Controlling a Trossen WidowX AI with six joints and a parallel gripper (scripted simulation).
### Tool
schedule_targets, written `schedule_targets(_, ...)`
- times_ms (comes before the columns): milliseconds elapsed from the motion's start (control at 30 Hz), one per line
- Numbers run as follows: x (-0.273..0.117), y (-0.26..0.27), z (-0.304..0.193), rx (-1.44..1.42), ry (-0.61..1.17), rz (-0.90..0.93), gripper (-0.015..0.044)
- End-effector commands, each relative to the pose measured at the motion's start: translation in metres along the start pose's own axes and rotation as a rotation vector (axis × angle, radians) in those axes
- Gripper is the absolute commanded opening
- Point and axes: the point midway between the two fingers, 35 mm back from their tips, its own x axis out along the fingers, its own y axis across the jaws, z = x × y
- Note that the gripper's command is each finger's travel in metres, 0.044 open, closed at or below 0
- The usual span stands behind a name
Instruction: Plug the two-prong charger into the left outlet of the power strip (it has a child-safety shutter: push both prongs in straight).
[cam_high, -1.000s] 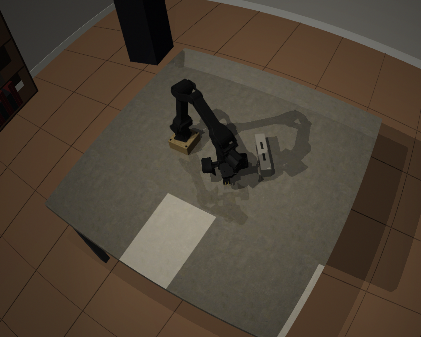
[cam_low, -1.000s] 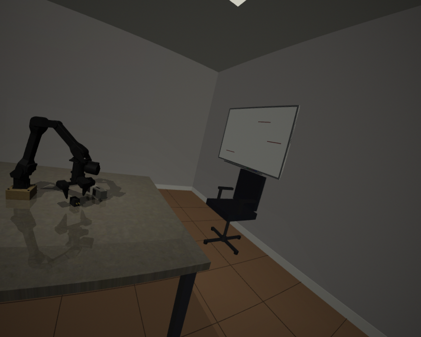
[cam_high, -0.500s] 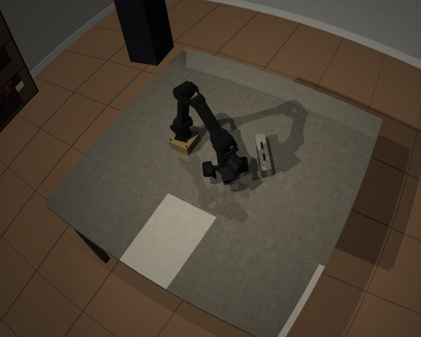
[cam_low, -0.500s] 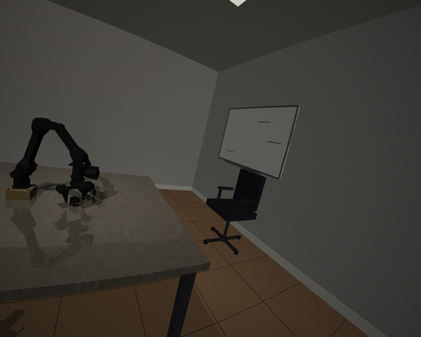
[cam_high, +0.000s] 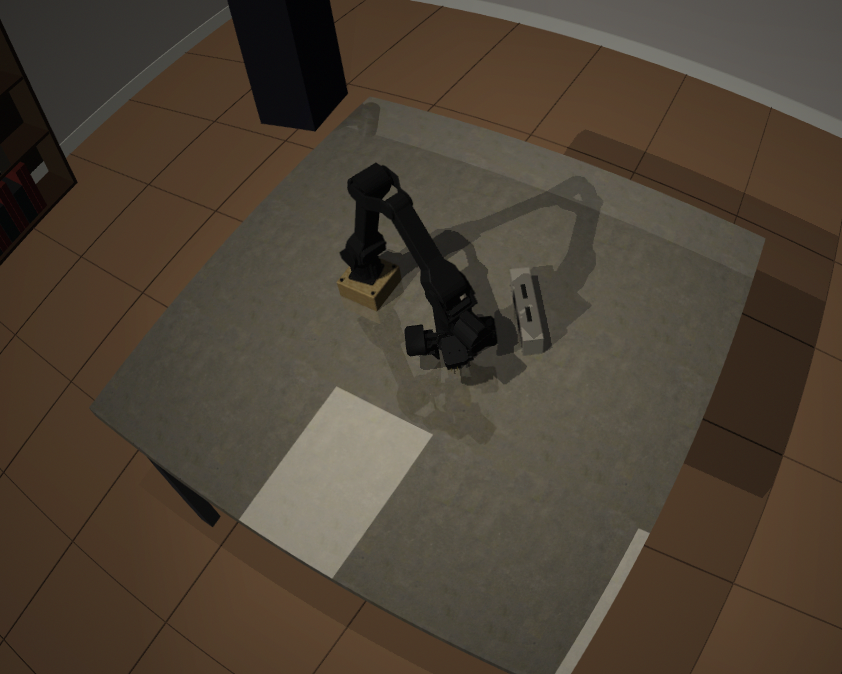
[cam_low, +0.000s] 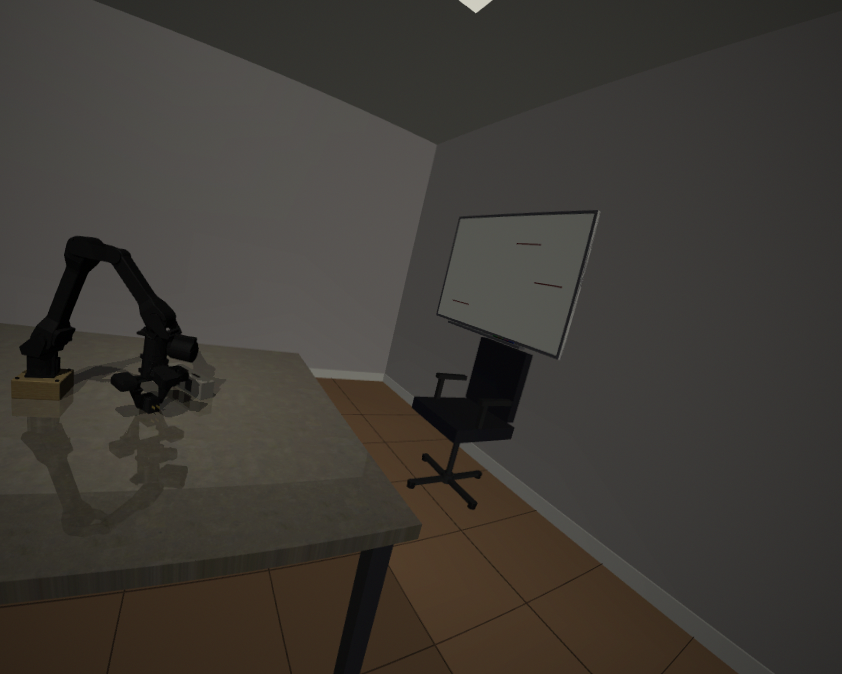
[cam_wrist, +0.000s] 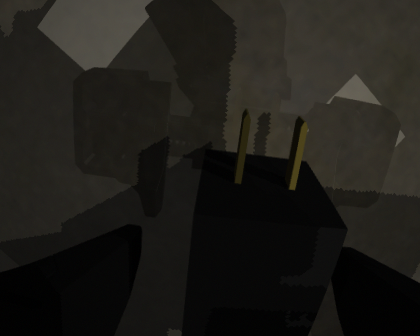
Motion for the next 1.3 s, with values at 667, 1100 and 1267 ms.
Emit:
schedule_targets(667,-0.043,0.000,-0.004,-0.002,-0.002,-0.003,0.0000)
schedule_targets(1100,-0.051,0.005,-0.012,-0.099,-0.004,-0.010,0.0000)
schedule_targets(1267,-0.047,0.011,-0.020,-0.209,-0.005,-0.017,0.0000)
